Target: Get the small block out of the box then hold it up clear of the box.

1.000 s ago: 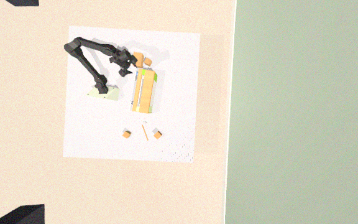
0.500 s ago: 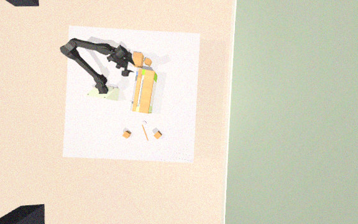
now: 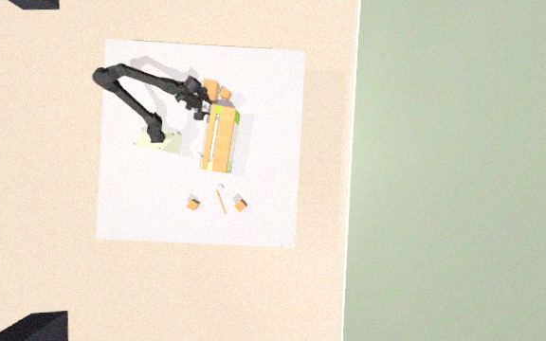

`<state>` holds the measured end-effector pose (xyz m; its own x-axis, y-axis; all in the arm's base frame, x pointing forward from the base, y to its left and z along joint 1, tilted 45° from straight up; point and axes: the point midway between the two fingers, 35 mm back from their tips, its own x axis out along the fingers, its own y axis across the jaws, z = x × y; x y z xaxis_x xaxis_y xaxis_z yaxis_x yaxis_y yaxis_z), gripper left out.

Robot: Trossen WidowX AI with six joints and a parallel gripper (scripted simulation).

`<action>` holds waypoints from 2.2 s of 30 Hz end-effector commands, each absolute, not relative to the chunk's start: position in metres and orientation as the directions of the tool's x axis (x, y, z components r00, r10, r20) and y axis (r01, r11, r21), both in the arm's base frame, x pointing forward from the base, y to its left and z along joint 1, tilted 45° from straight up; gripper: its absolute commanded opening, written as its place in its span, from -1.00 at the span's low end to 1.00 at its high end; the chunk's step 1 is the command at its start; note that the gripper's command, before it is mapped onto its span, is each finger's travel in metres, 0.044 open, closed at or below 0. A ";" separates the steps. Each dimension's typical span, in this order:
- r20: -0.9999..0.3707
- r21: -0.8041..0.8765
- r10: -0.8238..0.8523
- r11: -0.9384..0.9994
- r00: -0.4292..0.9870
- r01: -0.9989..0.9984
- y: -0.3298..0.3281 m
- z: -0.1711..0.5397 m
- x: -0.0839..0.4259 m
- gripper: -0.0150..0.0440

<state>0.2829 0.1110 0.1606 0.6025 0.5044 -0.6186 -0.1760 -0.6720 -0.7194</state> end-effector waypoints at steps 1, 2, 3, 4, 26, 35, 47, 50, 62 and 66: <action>-0.628 -0.715 0.500 -0.674 0.596 -0.188 0.114 0.152 0.284 0.47; -0.628 -0.715 0.500 -0.674 0.596 -0.188 0.116 0.151 0.284 0.47; -0.628 -0.715 0.500 -0.674 0.596 -0.188 0.117 0.150 0.285 0.47; -0.628 -0.715 0.500 -0.674 0.596 -0.188 0.118 0.149 0.285 0.47; -0.628 -0.716 0.502 -0.673 0.595 -0.188 0.140 0.123 0.292 0.47; -0.626 -0.717 0.502 -0.671 0.596 -0.188 0.149 0.114 0.292 0.47; -0.626 -0.717 0.502 -0.671 0.596 -0.188 0.148 0.114 0.292 -0.31; -0.627 -0.716 0.502 -0.672 0.596 -0.187 0.139 0.124 0.291 -0.49; -0.624 -0.719 0.504 -0.669 0.598 -0.186 0.107 0.159 0.278 -0.49; -0.632 -0.749 0.504 -0.592 0.588 -0.298 0.102 0.156 0.277 -0.49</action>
<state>0.2781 0.1055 0.1550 0.5893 0.5021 -0.6330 -0.2435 -0.6367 -0.7317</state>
